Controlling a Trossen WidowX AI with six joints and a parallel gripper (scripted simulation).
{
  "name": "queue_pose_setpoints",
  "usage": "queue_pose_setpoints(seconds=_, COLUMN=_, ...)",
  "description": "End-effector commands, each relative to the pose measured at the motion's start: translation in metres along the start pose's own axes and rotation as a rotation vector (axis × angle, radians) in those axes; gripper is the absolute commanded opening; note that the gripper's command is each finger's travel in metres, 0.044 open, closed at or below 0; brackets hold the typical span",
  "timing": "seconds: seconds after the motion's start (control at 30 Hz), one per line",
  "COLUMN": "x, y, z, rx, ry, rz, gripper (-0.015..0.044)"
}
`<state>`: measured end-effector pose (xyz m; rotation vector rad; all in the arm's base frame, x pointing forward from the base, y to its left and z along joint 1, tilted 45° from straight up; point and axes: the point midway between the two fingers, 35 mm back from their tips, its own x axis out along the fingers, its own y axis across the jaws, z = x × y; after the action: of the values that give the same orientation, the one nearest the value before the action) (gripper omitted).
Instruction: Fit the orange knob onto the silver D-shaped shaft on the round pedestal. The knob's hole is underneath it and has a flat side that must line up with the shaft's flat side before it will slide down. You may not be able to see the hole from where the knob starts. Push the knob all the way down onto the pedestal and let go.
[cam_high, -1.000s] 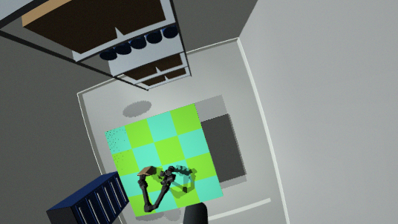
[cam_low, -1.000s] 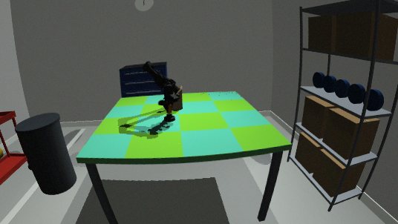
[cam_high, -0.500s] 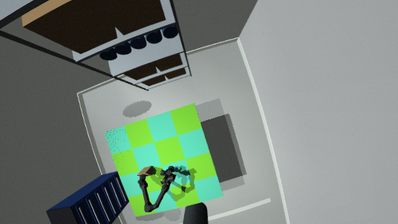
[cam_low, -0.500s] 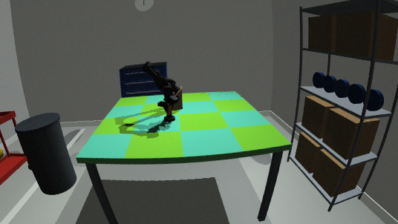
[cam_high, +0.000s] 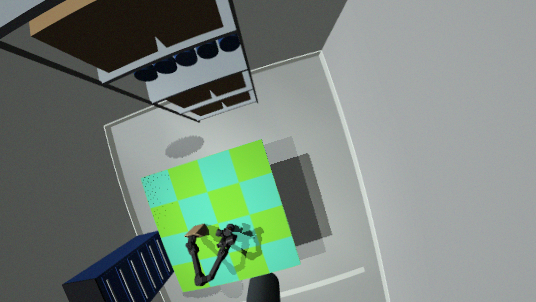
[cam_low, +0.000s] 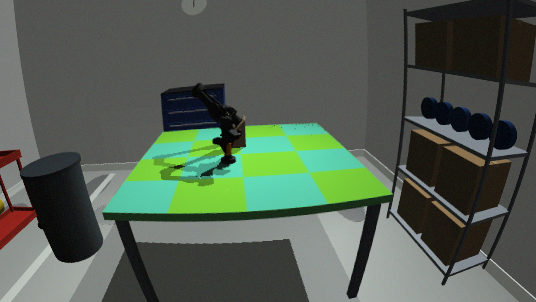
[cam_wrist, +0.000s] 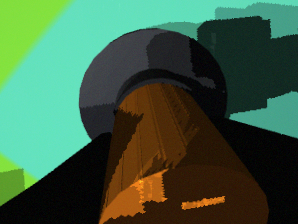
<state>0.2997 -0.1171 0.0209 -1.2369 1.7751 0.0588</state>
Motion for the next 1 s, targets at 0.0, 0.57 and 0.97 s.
queue_pose_setpoints(seconds=0.0, x=0.000, y=0.000, z=0.000, rx=0.004, ry=-0.001, rz=0.000, gripper=0.0131)
queue_pose_setpoints(seconds=0.57, x=0.000, y=0.000, z=0.000, rx=0.004, ry=-0.001, rz=0.000, gripper=0.0440)
queue_pose_setpoints(seconds=0.97, x=-0.096, y=-0.002, z=0.005, rx=0.000, ry=-0.004, rz=0.002, gripper=0.0440)
